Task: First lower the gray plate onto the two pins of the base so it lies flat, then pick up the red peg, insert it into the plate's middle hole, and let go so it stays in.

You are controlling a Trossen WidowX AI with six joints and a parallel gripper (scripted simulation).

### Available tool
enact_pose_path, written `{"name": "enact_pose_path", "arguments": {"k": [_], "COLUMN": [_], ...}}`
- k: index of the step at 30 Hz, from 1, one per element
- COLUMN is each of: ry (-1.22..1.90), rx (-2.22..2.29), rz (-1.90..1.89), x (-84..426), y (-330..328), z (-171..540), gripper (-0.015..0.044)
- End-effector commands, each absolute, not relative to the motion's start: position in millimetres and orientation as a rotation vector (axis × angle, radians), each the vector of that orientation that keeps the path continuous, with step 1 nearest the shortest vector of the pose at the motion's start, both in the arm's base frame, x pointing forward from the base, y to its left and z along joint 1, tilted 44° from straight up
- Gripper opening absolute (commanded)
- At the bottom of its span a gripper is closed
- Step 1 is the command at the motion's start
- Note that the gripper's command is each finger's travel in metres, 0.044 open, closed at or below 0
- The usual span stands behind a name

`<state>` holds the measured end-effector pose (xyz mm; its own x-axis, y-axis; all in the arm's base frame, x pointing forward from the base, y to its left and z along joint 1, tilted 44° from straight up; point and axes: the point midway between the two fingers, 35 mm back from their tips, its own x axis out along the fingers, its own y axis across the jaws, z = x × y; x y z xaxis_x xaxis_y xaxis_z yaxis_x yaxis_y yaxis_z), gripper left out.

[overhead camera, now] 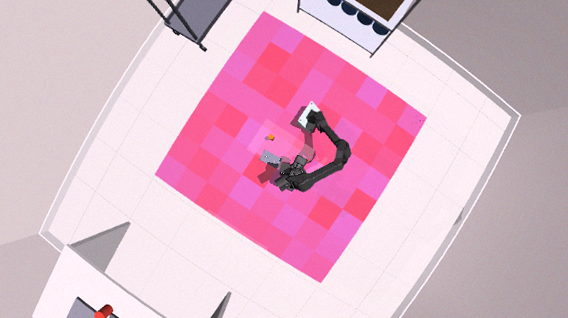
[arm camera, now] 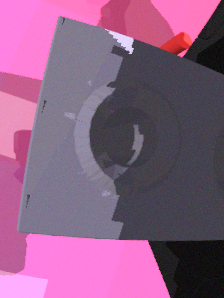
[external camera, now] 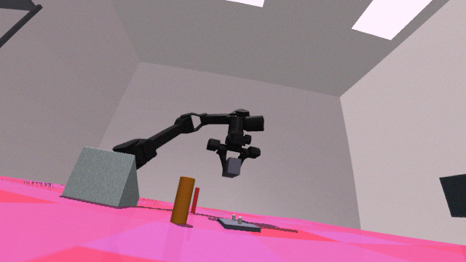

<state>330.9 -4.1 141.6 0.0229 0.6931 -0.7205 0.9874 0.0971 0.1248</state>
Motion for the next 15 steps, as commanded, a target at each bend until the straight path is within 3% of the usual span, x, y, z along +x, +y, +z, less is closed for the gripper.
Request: {"name": "enact_pose_path", "arguments": {"k": [1, 15], "ry": [1.735, 1.732], "rx": [1.650, 1.657], "rz": [-0.578, -0.592], "x": [331, 343], "y": [-6, -23], "z": [143, 102], "gripper": [0.0000, 0.0000]}}
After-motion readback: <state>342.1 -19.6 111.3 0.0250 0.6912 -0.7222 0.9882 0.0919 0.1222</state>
